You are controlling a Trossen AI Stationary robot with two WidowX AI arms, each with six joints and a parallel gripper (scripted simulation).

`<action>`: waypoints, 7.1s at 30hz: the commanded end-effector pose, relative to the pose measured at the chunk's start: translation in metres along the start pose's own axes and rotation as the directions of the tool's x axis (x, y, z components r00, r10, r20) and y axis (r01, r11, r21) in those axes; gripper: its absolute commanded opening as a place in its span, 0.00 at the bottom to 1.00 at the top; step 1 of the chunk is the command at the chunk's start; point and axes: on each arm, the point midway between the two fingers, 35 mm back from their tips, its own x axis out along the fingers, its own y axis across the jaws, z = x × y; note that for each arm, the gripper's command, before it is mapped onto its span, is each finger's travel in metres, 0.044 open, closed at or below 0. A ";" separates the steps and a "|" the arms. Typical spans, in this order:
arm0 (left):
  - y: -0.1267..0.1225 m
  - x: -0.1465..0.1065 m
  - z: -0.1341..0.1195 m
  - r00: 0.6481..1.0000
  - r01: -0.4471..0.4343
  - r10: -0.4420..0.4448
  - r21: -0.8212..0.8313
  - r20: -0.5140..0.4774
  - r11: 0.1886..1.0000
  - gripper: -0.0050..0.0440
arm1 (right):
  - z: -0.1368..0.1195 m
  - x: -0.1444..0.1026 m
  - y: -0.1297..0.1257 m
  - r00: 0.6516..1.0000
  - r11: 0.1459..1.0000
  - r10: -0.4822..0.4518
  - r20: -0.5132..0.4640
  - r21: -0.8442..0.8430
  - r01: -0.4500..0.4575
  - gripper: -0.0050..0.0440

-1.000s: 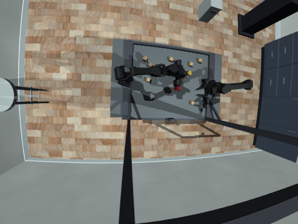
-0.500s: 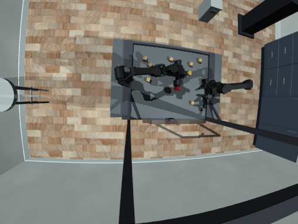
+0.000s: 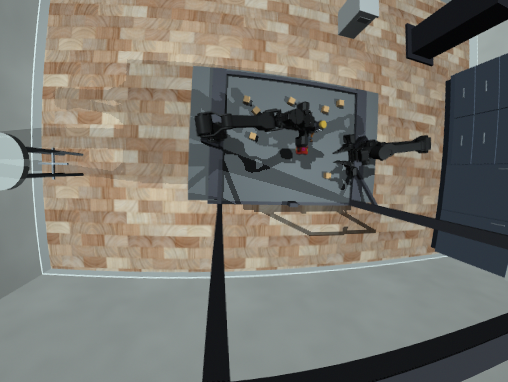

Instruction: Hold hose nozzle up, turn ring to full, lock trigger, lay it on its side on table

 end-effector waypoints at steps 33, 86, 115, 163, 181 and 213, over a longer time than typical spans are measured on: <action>-0.021 -0.041 -0.066 0.965 -0.243 0.254 -0.153 0.060 0.958 0.45 | 0.007 -0.001 0.000 1.000 1.000 0.003 0.018 0.002 -0.003 0.46; -0.037 -0.065 -0.151 0.888 -0.439 0.459 -0.276 0.008 0.855 0.45 | 0.007 -0.001 0.000 1.000 1.000 0.003 0.018 0.002 -0.003 0.46; -0.036 -0.057 -0.179 0.890 -0.438 0.456 -0.275 0.004 0.856 0.45 | 0.007 -0.001 0.000 1.000 1.000 0.003 0.018 0.002 -0.003 0.46; -0.035 -0.048 -0.217 0.889 -0.443 0.457 -0.267 -0.007 0.856 0.45 | 0.007 -0.001 0.000 1.000 1.000 0.003 0.018 0.002 -0.003 0.46; -0.022 -0.025 -0.212 0.887 -0.447 0.462 -0.261 -0.006 0.855 0.45 | 0.007 -0.001 0.000 1.000 1.000 0.003 0.018 0.002 -0.003 0.46; -0.004 0.006 -0.205 0.882 -0.449 0.381 -0.252 -0.277 0.857 0.45 | 0.007 -0.001 0.000 1.000 1.000 0.003 0.018 0.002 -0.003 0.46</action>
